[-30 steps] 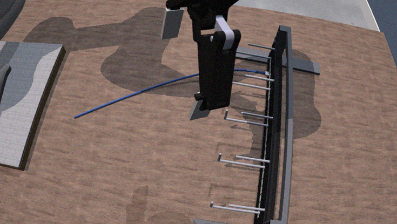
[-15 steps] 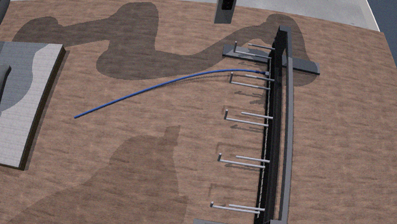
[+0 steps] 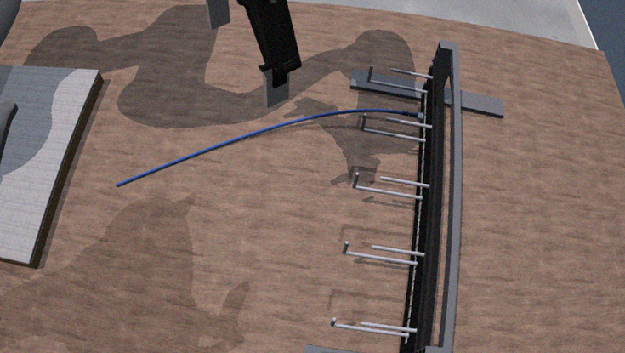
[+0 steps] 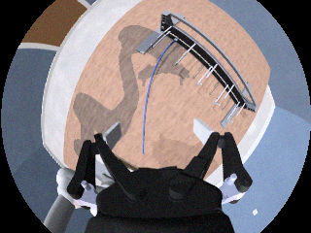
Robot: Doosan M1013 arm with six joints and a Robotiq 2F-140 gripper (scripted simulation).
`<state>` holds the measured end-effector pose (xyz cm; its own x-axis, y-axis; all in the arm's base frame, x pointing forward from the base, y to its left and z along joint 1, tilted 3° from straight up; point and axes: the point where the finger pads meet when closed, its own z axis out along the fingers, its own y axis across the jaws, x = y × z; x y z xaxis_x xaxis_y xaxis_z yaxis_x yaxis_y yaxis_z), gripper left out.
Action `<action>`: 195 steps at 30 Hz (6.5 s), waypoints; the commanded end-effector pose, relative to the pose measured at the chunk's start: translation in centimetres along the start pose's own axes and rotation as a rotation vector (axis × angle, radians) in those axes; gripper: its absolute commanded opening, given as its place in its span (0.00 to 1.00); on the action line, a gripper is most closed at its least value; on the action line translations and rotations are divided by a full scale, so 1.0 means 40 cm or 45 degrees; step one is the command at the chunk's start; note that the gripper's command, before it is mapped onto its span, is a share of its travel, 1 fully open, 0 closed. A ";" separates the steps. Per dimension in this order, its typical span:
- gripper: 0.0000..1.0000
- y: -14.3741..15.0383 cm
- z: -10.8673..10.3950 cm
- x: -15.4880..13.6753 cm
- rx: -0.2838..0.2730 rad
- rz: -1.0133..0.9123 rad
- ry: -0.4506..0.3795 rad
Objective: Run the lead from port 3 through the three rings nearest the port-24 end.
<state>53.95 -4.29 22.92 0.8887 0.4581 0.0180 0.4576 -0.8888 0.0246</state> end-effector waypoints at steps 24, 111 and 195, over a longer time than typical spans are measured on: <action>0.00 -0.070 0.160 -0.223 -0.025 -0.419 0.013; 0.20 -0.155 0.178 -0.239 -0.020 0.182 0.019; 0.20 -0.152 0.508 -0.233 -0.020 0.182 0.019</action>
<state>43.45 -3.45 2.27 0.9443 0.3270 0.0375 0.3257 -0.9448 0.0366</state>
